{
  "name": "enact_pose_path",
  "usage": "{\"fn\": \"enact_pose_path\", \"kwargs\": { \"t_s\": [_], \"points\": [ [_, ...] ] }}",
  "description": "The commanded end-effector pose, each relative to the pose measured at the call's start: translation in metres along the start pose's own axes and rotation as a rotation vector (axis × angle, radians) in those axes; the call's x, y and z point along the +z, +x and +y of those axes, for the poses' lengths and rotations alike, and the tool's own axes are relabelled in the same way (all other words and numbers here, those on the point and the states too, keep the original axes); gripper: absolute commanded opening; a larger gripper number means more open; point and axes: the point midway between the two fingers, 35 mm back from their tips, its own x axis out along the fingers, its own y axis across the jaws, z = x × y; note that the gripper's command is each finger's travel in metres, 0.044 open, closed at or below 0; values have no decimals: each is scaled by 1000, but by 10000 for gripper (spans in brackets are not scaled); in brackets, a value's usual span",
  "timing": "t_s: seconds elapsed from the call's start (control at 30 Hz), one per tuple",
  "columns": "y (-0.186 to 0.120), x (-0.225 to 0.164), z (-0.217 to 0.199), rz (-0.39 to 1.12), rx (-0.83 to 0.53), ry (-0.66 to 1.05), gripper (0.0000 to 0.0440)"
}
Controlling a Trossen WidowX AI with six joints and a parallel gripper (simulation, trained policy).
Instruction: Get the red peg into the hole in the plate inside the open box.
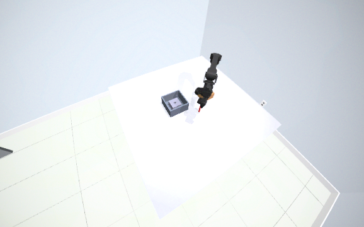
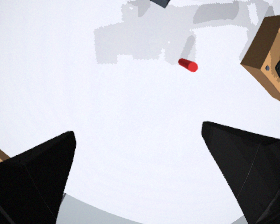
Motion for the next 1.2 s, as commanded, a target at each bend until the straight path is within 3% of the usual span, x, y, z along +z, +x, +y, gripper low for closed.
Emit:
{"fn": "enact_pose_path", "kwargs": {
  "t_s": [0.0,0.53,1.17],
  "points": [
    [2,6,-13,6,-47,-30,440],
    [60,25,-58,2,-251,-109,440],
    [137,34,-76,-26,-272,-145,440]
  ]
}}
